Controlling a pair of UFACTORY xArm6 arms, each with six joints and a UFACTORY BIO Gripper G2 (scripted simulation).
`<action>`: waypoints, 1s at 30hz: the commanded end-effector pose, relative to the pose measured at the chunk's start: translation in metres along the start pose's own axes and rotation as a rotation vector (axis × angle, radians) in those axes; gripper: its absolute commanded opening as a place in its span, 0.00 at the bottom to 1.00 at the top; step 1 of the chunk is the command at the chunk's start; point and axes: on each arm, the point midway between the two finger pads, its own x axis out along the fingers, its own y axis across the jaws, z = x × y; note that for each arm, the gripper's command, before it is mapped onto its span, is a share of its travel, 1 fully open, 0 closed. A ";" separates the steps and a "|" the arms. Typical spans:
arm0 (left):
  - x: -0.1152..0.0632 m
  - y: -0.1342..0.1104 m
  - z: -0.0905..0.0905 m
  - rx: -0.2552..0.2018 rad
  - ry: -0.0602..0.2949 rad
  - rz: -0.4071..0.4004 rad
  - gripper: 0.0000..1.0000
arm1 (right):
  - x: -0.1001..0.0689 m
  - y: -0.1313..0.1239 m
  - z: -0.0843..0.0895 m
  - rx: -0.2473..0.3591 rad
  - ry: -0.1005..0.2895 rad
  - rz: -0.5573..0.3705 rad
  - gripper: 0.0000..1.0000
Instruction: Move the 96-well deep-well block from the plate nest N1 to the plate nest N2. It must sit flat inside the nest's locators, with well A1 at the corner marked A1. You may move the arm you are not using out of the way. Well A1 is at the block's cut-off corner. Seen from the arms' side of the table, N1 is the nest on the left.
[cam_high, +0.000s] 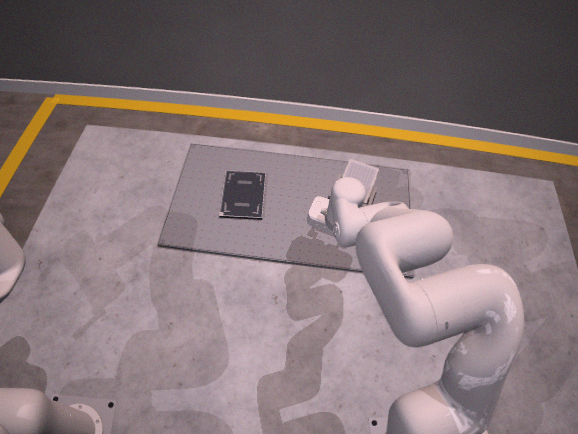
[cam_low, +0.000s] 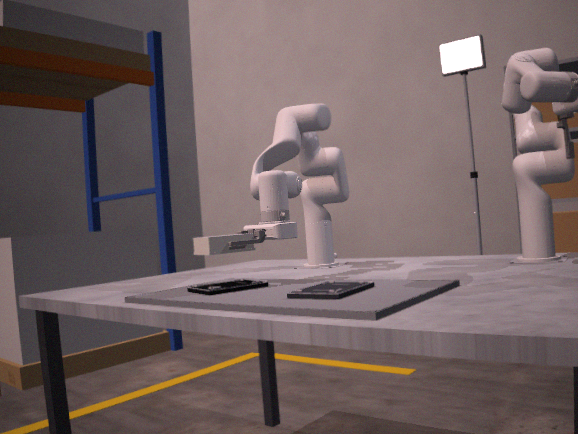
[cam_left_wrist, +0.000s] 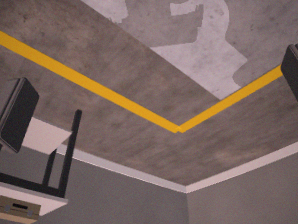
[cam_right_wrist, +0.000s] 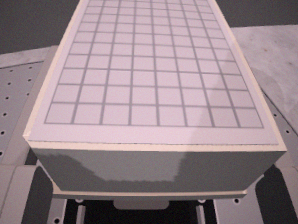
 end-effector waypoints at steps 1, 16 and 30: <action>-0.001 0.000 0.000 0.000 -0.001 0.002 1.00 | 0.001 0.001 0.003 0.003 -0.004 0.000 0.00; -0.001 0.000 0.000 0.000 -0.001 0.002 1.00 | 0.001 0.001 -0.011 0.003 -0.004 0.000 0.00; -0.001 0.000 0.000 0.000 -0.001 0.002 1.00 | 0.001 0.002 -0.031 0.003 -0.004 0.000 0.00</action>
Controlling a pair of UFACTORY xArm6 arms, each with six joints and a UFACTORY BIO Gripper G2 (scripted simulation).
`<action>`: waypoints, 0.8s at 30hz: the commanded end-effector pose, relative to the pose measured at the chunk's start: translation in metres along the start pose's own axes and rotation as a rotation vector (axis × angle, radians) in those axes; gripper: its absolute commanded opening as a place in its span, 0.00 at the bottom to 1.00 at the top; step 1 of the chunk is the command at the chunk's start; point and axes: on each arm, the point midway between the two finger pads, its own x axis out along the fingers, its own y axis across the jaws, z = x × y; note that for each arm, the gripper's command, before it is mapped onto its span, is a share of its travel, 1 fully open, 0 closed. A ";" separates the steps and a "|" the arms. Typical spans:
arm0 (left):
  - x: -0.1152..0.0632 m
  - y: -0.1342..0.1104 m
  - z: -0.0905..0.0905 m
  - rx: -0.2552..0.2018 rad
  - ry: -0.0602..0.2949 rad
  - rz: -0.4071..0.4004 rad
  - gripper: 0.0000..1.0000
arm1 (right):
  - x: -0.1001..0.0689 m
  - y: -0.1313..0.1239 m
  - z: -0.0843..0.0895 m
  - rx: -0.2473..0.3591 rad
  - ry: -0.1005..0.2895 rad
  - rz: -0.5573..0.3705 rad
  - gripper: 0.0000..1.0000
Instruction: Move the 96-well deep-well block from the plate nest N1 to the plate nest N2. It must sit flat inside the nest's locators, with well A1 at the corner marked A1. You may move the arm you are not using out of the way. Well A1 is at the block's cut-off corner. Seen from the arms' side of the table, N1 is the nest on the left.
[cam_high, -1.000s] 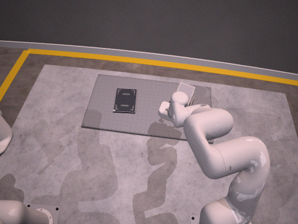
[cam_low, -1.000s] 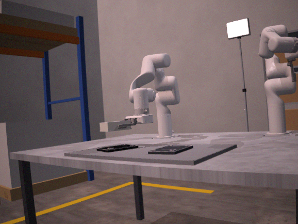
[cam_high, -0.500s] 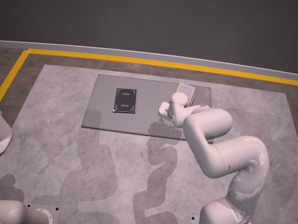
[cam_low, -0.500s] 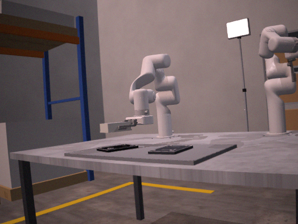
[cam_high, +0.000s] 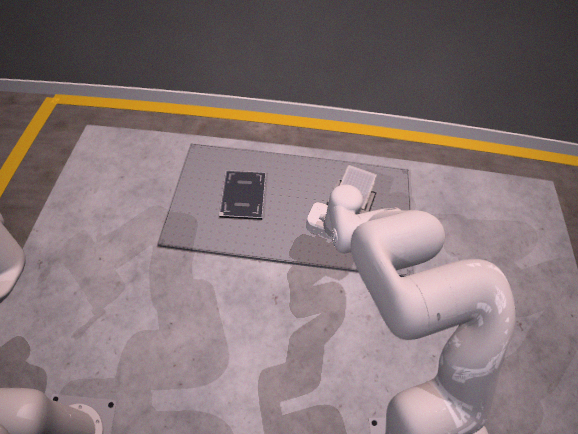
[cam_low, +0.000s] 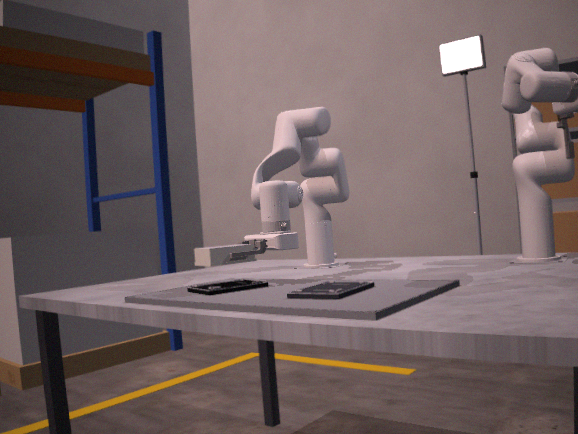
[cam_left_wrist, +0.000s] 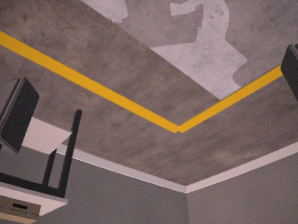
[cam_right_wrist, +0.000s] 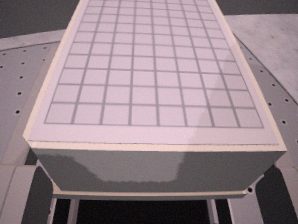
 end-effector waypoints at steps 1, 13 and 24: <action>-0.001 0.000 0.000 0.000 -0.001 0.002 1.00 | 0.001 0.001 -0.006 0.003 -0.003 0.000 0.00; -0.001 0.000 0.000 0.000 -0.001 0.002 1.00 | 0.001 0.001 -0.023 0.003 -0.003 0.000 0.00; -0.001 0.000 0.000 0.000 -0.001 0.002 1.00 | 0.001 0.001 -0.039 0.003 -0.003 0.000 0.00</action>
